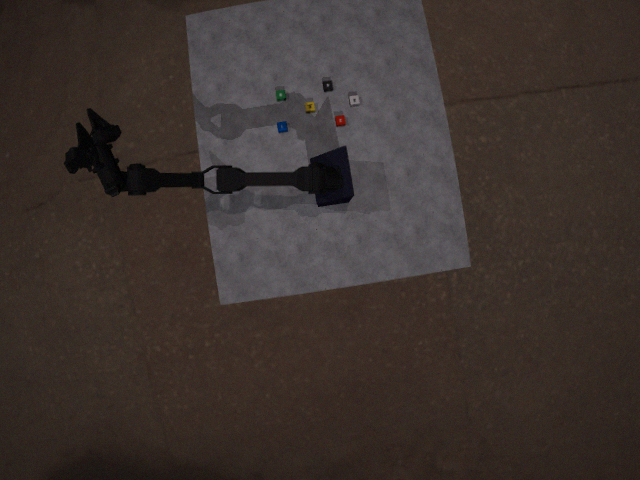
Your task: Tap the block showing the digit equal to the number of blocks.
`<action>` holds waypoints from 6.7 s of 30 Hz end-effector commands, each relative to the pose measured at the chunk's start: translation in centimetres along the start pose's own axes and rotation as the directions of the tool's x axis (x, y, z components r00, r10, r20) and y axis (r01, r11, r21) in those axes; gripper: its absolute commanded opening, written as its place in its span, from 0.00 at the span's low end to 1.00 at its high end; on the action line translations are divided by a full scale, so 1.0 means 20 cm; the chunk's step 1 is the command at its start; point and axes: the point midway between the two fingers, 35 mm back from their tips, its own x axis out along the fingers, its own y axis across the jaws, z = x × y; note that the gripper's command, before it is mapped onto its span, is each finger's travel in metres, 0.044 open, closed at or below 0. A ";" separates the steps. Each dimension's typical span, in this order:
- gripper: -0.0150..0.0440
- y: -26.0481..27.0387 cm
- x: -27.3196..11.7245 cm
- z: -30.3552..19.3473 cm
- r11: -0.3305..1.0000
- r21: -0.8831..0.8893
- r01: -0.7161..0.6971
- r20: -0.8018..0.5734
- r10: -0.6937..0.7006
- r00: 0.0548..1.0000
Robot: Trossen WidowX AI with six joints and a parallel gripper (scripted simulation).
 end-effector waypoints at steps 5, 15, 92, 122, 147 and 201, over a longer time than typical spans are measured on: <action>0.93 -0.54 -0.13 0.46 0.994 0.113 0.001 0.126 -0.015 0.992; 0.93 -1.41 -0.19 0.68 0.959 0.269 0.088 0.178 -0.139 0.974; 0.93 -2.32 -0.71 -3.11 0.835 0.499 0.231 -0.807 0.545 -0.226; 0.93 -2.01 -1.00 -2.83 0.833 0.501 0.236 -0.804 0.549 -0.230; 0.93 -1.63 -0.57 -2.69 0.829 0.506 0.236 -0.801 0.554 -0.226; 0.29 -1.35 -0.68 -3.08 0.827 0.510 0.237 -0.799 0.557 -0.225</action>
